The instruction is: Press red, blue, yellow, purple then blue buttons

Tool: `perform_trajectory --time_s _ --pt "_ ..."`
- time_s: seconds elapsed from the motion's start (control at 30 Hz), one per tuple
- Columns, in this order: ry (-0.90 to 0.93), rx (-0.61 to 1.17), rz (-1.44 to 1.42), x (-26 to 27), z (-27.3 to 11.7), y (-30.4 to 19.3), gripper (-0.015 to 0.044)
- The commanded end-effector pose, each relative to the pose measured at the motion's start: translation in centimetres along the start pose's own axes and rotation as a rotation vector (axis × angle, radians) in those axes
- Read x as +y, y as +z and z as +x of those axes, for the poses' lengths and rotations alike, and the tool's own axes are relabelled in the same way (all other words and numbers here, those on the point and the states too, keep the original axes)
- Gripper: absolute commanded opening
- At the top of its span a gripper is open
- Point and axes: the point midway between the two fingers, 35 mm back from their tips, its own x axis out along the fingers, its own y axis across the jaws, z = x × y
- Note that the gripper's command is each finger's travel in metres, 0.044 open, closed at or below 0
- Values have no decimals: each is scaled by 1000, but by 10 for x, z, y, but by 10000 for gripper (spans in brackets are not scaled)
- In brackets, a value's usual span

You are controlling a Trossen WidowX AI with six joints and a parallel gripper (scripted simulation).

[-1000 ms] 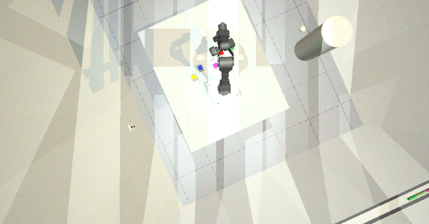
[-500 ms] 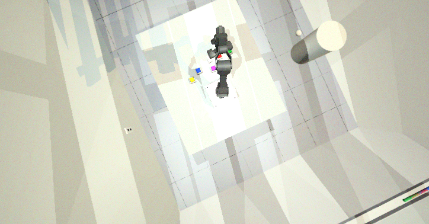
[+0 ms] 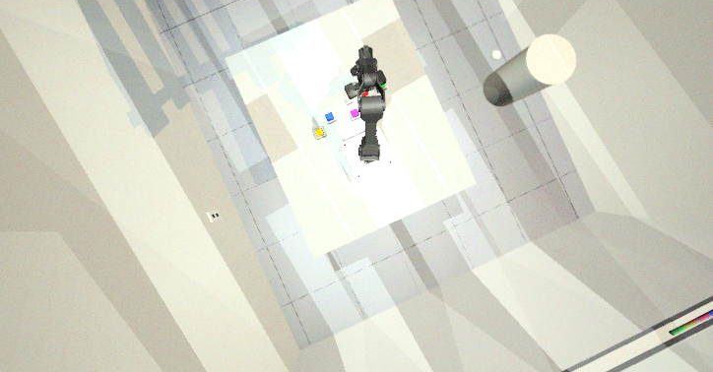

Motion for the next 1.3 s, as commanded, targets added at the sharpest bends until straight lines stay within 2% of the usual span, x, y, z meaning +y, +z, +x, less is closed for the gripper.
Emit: perform_trajectory --time_s 0.0,0.7,0.83,1.0,1.13,1.27 --pt "5 2 4 1 8 -1 20" --pt "5 2 4 1 12 -1 20" --pt "5 1 3 1 -20 0 20" --pt "5 1 4 1 -26 0 20" --pt "5 1 4 0 -81 0 20" --pt "5 1 4 0 -85 0 20"
